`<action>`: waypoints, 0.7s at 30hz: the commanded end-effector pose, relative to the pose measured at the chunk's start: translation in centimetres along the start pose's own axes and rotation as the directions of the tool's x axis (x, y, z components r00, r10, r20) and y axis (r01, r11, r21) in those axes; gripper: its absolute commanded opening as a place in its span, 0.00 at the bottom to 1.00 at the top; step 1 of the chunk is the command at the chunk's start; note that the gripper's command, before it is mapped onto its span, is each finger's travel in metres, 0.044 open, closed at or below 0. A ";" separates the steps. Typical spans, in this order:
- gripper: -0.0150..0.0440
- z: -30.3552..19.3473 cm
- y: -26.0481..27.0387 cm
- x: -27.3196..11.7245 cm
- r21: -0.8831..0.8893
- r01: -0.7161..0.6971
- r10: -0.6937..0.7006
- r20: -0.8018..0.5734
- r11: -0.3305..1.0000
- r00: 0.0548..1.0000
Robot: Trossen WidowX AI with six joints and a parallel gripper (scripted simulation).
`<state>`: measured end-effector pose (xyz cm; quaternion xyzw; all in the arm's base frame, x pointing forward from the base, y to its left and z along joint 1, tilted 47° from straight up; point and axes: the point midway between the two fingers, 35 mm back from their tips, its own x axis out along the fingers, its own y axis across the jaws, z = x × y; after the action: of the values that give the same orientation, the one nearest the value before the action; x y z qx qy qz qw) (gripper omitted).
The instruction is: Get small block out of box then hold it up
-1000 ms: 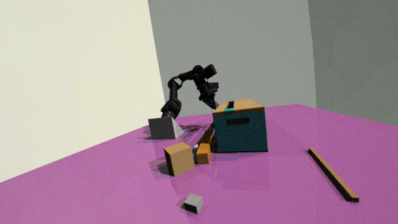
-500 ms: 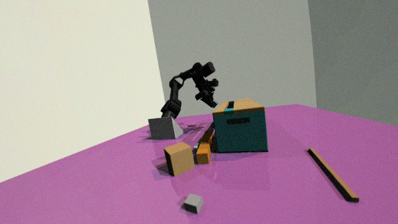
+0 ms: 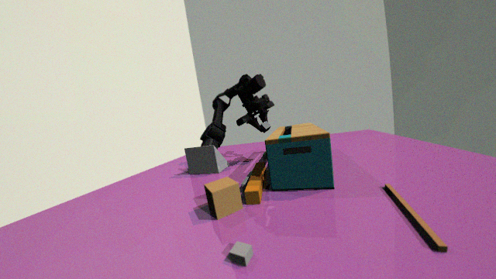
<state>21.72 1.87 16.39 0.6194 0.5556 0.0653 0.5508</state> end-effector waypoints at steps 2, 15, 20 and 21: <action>0.25 0.1 0.2 -0.4 0.206 -0.015 0.017 -0.006 0.979 1.000; 0.25 0.2 0.5 -1.5 0.699 -0.031 0.059 -0.015 0.714 0.998; 0.25 0.3 0.7 -2.0 0.837 -0.027 0.076 -0.017 0.546 0.997; 0.25 0.3 0.7 -2.1 0.860 -0.026 0.080 -0.017 0.509 0.997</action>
<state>21.50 0.49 17.67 0.8119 0.5225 -0.1590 0.2063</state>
